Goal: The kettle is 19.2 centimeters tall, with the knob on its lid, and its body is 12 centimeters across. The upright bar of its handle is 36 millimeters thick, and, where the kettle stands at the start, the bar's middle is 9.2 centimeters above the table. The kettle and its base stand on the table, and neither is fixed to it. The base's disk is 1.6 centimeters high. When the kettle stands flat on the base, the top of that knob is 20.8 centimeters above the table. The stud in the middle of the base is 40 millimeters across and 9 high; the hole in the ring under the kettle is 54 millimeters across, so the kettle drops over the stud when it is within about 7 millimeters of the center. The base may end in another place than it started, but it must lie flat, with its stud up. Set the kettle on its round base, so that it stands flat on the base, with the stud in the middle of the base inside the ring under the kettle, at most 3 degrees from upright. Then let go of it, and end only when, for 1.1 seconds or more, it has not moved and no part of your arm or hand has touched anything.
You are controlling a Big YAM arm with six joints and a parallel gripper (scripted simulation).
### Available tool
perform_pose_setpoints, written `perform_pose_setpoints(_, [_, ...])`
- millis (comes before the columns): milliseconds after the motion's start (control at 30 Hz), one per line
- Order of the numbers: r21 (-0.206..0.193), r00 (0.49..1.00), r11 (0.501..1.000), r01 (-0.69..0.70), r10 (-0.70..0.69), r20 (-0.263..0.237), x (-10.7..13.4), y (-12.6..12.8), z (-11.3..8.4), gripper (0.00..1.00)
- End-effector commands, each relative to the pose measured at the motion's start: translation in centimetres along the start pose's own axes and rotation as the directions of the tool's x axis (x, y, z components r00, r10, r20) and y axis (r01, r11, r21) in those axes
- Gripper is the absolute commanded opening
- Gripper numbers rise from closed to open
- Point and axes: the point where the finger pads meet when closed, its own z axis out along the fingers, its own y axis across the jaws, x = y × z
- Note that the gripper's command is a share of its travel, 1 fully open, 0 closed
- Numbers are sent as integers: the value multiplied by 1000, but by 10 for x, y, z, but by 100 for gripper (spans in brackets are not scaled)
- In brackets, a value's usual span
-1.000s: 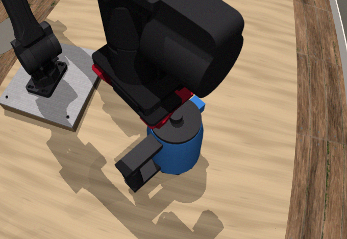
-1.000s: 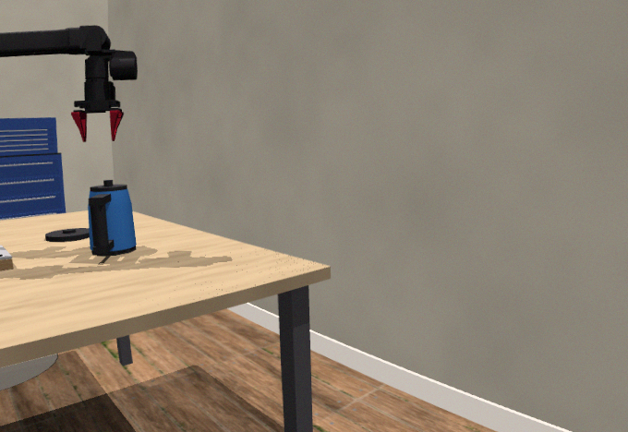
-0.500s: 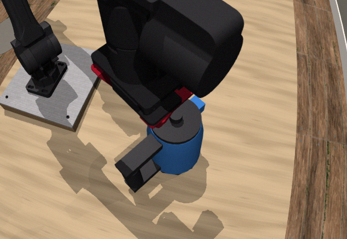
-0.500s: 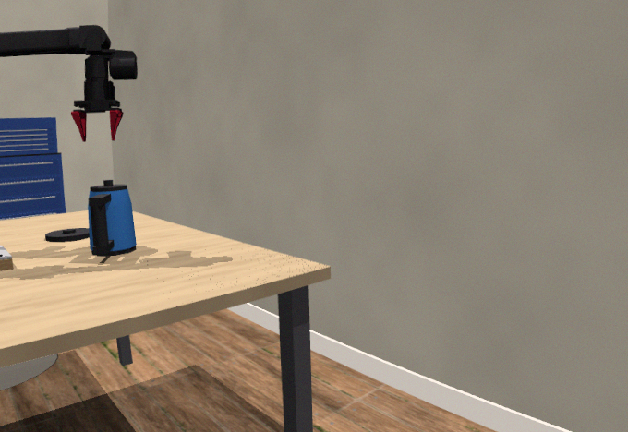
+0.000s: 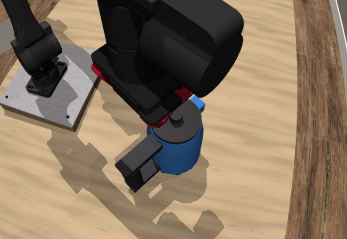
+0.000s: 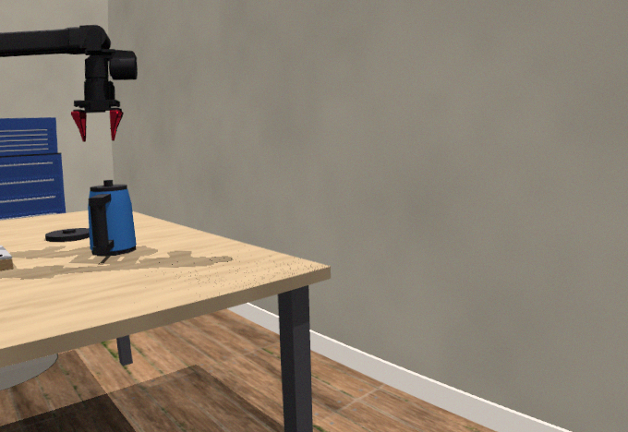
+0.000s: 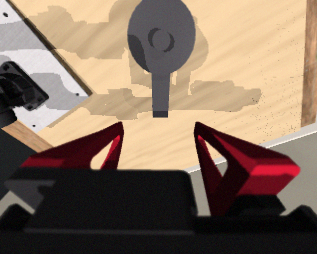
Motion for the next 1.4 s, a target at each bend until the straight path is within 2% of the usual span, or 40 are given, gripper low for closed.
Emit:
perform_pose_setpoints(0, [66,1000,998,1,-1,10,-1,-15,-24,74])
perform_pose_setpoints(467, [68,1000,998,1,-2,8,0,-18,-25,74])
perform_pose_setpoints(633, [54,1000,999,0,0,8,0,-17,-20,74])
perform_pose_setpoints(1367, [64,1000,998,2,-3,8,-1,-17,-23,74])
